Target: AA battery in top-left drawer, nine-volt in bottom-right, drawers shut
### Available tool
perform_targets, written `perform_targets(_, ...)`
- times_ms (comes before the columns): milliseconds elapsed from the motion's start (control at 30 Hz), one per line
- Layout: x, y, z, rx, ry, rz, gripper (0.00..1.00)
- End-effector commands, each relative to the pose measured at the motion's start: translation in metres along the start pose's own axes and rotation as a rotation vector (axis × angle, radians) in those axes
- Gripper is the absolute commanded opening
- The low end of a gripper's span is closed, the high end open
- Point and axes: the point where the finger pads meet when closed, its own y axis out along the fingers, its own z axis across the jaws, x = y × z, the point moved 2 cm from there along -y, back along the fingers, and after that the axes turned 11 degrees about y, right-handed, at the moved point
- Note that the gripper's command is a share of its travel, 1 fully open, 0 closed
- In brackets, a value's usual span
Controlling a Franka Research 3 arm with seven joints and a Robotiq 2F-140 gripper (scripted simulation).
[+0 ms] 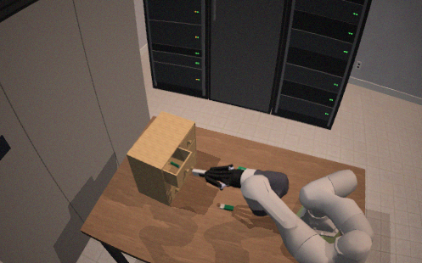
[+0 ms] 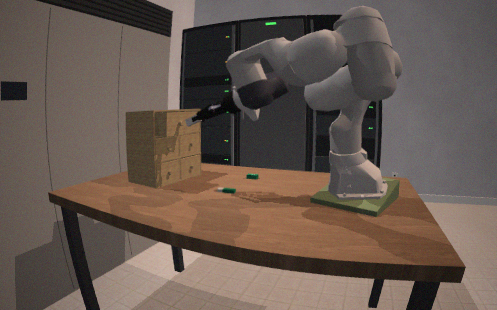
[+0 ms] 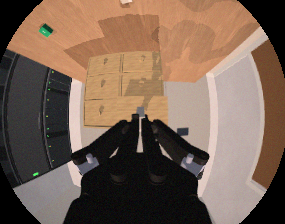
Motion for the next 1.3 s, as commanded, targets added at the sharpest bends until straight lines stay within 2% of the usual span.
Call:
perform_targets(0, 0.000, 0.005, 0.003, 0.006, -0.007, 0.005, 0.00)
perform_targets(1267, 0.018, 0.058, 0.007, 0.006, -0.007, 0.005, 0.00)
